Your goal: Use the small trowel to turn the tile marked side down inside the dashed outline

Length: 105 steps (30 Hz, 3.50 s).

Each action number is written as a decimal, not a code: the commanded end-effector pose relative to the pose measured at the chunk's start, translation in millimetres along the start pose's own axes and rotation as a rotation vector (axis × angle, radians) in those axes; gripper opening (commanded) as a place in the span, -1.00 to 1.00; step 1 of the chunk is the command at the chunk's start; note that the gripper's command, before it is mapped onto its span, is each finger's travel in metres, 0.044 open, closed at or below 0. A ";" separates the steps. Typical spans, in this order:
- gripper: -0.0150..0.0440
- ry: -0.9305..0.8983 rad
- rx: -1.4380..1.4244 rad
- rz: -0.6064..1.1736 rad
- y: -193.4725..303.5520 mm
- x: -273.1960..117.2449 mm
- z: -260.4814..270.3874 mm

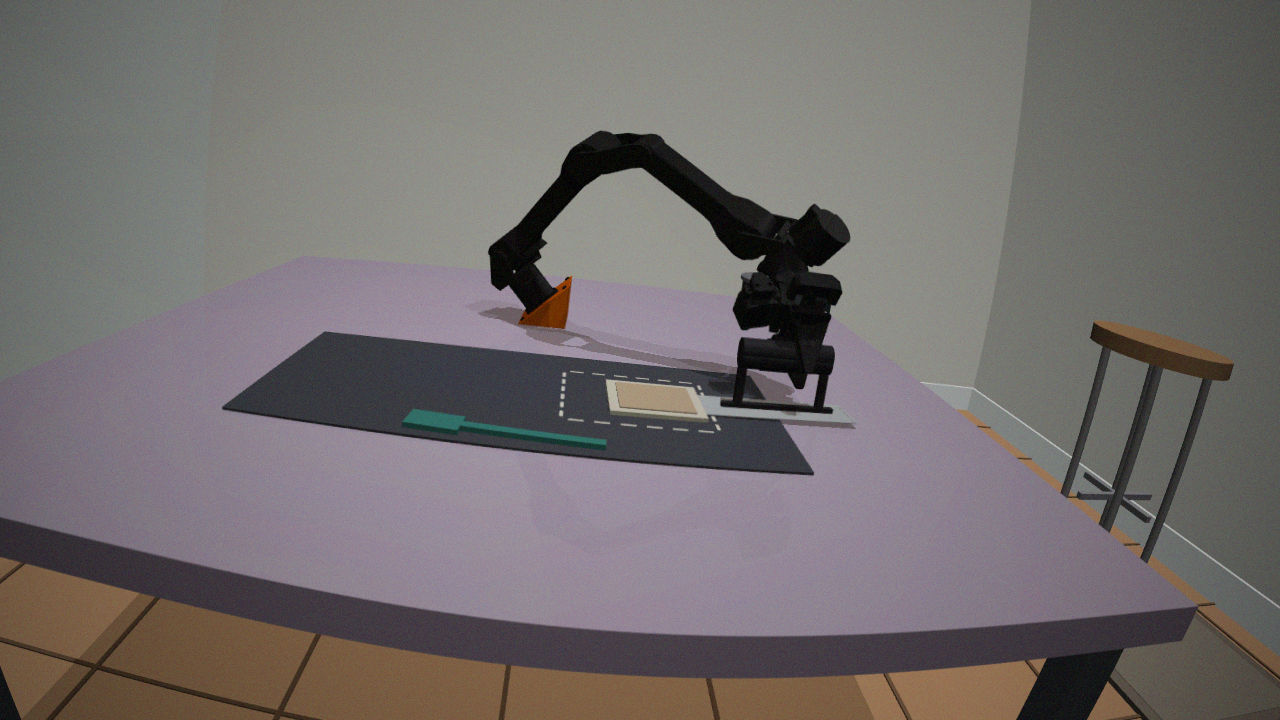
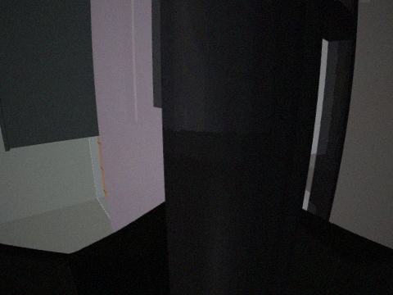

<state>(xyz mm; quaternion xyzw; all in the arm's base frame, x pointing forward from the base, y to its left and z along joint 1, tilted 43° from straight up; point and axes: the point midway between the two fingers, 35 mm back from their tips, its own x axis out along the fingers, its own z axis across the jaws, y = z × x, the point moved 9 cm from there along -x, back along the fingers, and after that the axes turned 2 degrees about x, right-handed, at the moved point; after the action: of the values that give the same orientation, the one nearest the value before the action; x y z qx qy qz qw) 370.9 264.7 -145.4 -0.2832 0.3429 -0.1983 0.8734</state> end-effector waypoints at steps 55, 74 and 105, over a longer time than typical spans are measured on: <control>-0.49 0.136 -0.036 0.049 -109.5 5.9 112.0; -0.49 0.173 -0.020 0.091 -216.8 16.4 139.2; -0.49 0.155 -0.004 0.127 -383.1 2.7 125.2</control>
<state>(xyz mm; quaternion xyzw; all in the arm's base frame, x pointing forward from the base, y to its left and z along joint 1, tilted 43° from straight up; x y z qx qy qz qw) 411.5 26.2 157.3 -0.2455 0.4359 -0.1690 0.8492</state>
